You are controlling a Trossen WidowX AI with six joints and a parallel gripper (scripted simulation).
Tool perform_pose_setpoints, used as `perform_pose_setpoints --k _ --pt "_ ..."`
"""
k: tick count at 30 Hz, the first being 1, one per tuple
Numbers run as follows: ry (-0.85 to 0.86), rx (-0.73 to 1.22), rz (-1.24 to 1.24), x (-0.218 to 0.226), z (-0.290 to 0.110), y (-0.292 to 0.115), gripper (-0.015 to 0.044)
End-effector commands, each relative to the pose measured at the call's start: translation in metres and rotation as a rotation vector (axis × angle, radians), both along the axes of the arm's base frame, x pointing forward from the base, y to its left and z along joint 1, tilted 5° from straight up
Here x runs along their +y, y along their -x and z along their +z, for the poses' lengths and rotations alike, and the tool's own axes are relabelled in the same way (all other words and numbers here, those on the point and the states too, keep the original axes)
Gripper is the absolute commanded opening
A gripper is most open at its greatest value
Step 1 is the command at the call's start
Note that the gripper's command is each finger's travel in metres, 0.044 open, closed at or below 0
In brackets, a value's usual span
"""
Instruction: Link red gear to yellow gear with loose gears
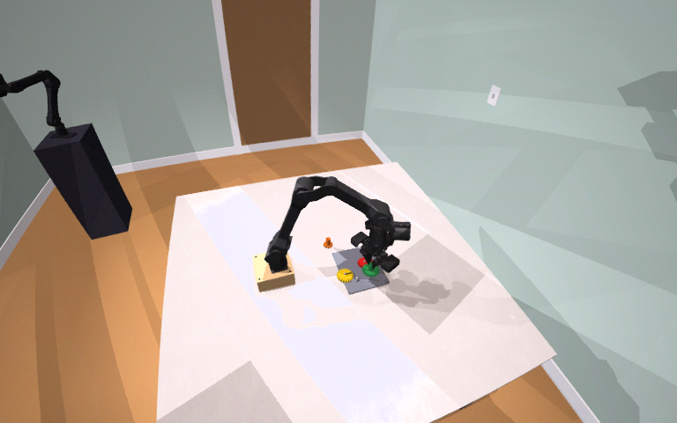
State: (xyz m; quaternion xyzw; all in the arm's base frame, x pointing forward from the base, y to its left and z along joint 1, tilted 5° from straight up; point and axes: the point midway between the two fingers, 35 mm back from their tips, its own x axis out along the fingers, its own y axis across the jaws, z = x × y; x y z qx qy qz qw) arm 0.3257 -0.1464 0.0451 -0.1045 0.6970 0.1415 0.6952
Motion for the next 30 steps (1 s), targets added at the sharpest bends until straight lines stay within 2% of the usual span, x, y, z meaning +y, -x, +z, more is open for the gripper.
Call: perform_pose_setpoints --k 1,11,30 --pt "0.002 -0.005 0.115 -0.001 0.001 0.0 0.0" --pt "-0.002 -0.018 0.387 -0.001 0.001 0.0 0.0" --pt "-0.003 -0.024 0.496 0.0 -0.011 0.001 0.0"
